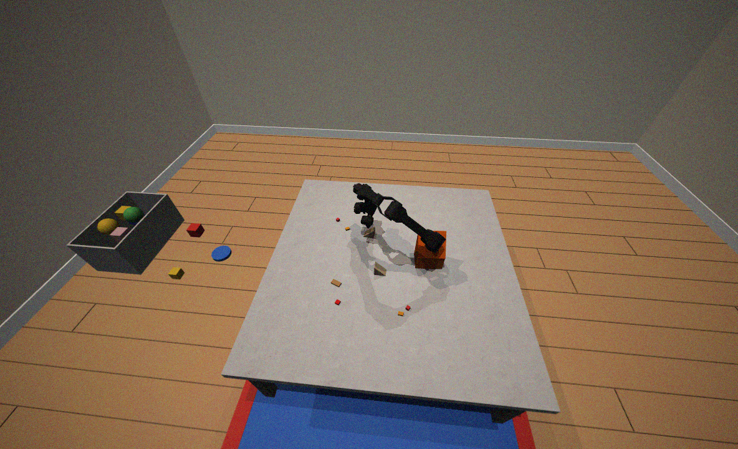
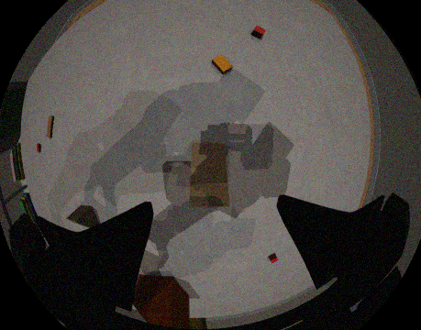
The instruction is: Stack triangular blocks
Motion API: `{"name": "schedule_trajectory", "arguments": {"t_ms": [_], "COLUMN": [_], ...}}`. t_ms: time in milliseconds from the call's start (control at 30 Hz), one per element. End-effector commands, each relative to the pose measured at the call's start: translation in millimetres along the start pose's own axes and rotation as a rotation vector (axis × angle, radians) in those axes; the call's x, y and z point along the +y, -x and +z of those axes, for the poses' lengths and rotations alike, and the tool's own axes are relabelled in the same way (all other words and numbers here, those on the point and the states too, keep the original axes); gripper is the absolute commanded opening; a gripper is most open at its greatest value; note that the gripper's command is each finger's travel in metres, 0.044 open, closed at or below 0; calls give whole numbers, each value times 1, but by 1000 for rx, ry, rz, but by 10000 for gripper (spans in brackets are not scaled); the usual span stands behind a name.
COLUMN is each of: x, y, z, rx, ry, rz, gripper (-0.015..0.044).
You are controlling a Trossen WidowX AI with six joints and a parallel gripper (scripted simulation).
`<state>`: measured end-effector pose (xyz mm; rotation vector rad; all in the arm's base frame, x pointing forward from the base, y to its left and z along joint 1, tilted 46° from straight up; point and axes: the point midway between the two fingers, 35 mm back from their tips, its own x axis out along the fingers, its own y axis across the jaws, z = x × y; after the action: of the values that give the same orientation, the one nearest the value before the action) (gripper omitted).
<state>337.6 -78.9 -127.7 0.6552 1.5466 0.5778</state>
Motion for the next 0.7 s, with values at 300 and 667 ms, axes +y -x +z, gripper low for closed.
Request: {"name": "schedule_trajectory", "arguments": {"t_ms": [300,667], "x": [-2,-2], "y": [-14,-32], "z": [-4,-3], "rx": [17,18], "ry": [-44,-45], "rz": [5,4], "gripper": [440,440]}}
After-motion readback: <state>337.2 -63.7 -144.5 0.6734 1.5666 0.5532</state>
